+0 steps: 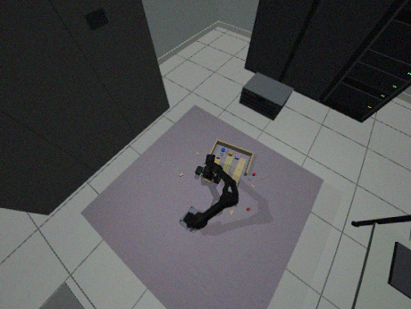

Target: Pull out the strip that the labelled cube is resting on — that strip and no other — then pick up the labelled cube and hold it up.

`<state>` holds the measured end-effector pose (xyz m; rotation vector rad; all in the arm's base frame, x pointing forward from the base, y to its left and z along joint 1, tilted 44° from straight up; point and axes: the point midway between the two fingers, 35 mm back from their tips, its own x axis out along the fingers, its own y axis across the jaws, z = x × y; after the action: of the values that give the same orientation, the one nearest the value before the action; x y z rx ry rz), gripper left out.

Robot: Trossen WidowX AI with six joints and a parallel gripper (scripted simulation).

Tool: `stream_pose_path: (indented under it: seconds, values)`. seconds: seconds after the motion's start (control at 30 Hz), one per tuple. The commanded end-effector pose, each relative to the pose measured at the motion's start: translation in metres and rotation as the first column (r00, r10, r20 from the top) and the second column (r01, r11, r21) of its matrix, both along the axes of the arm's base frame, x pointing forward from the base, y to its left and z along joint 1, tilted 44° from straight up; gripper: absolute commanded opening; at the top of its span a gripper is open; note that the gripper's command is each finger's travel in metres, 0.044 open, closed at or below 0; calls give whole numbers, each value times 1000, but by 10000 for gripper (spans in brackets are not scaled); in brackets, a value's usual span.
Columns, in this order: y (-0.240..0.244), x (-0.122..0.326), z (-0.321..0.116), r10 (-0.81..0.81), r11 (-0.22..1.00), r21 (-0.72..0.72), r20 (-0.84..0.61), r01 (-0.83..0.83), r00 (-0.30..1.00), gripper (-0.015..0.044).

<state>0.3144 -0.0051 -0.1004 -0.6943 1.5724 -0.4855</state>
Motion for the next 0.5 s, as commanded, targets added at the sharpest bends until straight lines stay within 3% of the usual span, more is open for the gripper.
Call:
stream_pose_path:
  seconds: [0.0,0.47]
  values:
    - [-5,-14,-2,-13,1000,-1,-21,13,1000,0]
    - [-7,-35,1,-13,1000,-1,-23,13,1000,0]
